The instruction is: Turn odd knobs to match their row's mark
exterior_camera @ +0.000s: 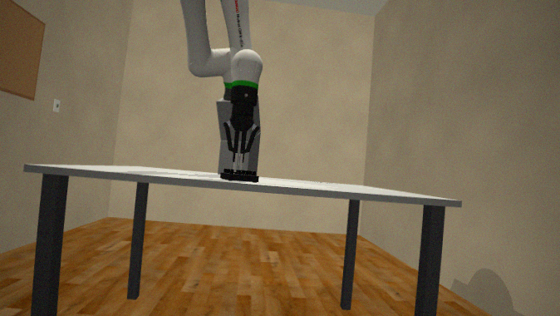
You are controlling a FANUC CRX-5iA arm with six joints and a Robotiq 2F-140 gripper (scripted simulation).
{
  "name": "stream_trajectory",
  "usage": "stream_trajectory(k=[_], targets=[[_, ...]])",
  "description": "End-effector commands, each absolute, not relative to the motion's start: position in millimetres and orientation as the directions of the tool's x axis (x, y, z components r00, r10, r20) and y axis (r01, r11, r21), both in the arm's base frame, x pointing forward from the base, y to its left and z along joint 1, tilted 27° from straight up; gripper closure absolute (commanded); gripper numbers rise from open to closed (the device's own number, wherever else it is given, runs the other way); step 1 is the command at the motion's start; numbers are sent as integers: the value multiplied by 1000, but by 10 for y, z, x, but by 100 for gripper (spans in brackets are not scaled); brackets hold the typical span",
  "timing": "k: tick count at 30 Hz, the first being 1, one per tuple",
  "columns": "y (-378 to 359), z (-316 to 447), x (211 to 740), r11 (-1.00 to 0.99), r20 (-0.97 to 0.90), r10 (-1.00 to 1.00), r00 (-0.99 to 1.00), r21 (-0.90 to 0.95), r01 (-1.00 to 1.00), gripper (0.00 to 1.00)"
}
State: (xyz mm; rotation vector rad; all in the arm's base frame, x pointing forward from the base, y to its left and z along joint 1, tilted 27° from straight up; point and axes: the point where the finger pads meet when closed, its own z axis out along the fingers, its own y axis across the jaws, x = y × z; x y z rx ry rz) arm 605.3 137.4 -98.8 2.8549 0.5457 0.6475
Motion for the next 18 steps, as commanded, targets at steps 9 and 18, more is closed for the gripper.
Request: stream_trajectory(k=[9, 18], targets=[[1374, -987, 6053, -976, 425, 206, 881, 160, 151, 95], [1374, -987, 6053, -997, 450, -14, 893, 62, -47, 95]])
